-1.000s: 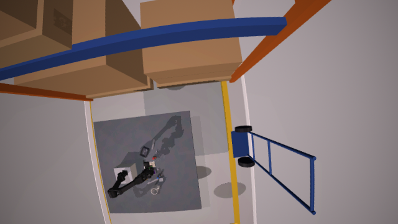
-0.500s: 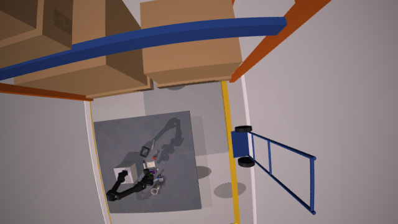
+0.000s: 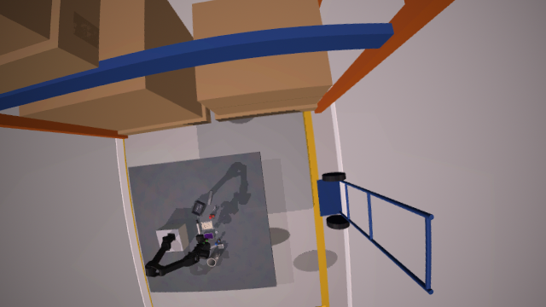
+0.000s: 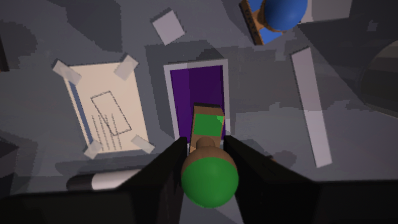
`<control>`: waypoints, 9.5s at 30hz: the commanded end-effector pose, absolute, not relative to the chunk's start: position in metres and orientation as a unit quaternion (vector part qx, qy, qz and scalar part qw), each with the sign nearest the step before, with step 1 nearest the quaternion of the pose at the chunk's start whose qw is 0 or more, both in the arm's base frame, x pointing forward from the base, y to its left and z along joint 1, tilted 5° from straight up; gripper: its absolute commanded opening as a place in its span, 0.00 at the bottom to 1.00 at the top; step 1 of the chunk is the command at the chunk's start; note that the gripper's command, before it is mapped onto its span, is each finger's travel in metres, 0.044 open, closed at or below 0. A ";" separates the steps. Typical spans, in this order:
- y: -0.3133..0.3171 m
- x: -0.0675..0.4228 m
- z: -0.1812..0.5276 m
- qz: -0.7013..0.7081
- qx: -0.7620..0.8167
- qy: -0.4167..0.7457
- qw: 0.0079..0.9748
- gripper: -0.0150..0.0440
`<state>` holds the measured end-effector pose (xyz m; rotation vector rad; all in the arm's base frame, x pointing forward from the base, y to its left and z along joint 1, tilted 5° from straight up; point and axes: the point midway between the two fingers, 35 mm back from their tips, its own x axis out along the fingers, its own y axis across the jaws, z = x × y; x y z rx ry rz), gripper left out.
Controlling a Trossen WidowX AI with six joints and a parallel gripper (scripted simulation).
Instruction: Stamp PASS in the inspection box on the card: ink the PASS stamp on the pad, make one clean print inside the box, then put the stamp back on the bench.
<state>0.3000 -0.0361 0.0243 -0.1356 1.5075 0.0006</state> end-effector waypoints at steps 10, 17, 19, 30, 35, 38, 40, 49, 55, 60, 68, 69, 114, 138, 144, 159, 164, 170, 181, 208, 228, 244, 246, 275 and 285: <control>-0.037 0.301 0.015 0.003 -0.062 0.684 0.726 0.25; -0.037 0.301 0.010 0.003 -0.062 0.684 0.726 0.25; -0.037 0.301 0.009 0.003 -0.062 0.684 0.726 0.25; -0.038 0.302 0.002 0.003 -0.062 0.684 0.726 0.25; -0.038 0.302 -0.002 0.002 -0.062 0.684 0.726 0.25; -0.038 0.302 -0.004 0.002 -0.062 0.684 0.726 0.25; -0.038 0.302 -0.005 0.002 -0.062 0.684 0.726 0.25; -0.039 0.302 -0.011 0.002 -0.061 0.684 0.726 0.25; -0.039 0.302 -0.015 0.002 -0.061 0.684 0.726 0.25; -0.039 0.302 -0.018 0.002 -0.061 0.684 0.726 0.25; -0.040 0.302 -0.023 0.001 -0.061 0.684 0.726 0.25; -0.040 0.302 -0.024 0.001 -0.061 0.685 0.726 0.25; -0.040 0.302 -0.032 -0.001 -0.058 0.684 0.727 0.25; -0.040 0.302 -0.033 -0.001 -0.058 0.684 0.727 0.25; -0.040 0.302 -0.033 -0.001 -0.058 0.684 0.727 0.25; -0.040 0.302 -0.025 -0.001 -0.058 0.684 0.727 0.25; -0.040 0.302 -0.023 -0.001 -0.058 0.684 0.727 0.25; -0.039 0.302 -0.020 -0.001 -0.058 0.684 0.727 0.25; -0.038 0.302 -0.002 -0.001 -0.058 0.684 0.727 0.25; -0.009 0.297 0.024 0.044 -0.103 0.683 0.722 0.25; 0.060 0.281 0.017 0.161 -0.221 0.665 0.695 0.25; 0.060 0.283 0.006 0.161 -0.221 0.665 0.695 0.25; 0.060 0.283 0.005 0.161 -0.221 0.665 0.695 0.25; 0.059 0.285 -0.014 0.161 -0.221 0.664 0.695 0.25; 0.058 0.285 -0.021 0.161 -0.221 0.664 0.696 0.25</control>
